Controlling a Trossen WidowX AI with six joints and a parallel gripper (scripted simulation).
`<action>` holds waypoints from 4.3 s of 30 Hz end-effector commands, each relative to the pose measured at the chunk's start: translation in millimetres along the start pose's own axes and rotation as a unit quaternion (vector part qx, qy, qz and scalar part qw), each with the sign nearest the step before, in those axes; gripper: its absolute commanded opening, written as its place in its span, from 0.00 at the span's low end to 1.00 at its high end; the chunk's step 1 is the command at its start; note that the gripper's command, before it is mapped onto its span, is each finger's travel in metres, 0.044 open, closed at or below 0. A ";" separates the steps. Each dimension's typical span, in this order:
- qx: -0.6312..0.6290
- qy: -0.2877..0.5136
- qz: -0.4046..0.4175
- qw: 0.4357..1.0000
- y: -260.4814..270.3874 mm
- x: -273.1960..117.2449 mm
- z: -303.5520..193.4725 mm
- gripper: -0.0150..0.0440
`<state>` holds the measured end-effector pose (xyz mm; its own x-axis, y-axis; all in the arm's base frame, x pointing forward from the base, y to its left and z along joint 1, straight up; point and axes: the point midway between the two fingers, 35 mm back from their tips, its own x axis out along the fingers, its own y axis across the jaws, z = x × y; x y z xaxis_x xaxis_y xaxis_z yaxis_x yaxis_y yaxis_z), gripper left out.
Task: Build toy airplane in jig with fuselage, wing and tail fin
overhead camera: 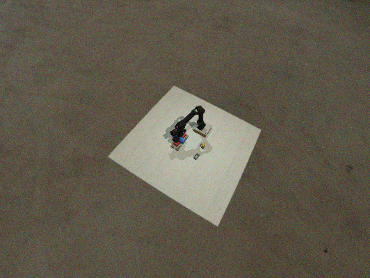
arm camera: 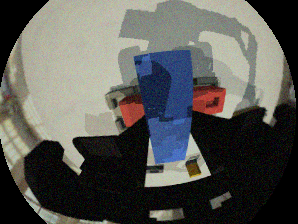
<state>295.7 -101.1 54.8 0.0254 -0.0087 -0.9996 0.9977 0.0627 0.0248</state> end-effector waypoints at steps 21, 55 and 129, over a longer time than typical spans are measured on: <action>0.000 0.000 0.001 1.000 0.3 -0.4 0.1 1.00; -0.584 -0.001 -0.002 0.812 5.3 -83.3 0.5 1.00; -0.716 0.012 0.004 0.698 -102.4 -11.4 -261.7 1.00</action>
<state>178.2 154.1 66.8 0.0182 0.0127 -0.9998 -0.0959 0.9953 0.0109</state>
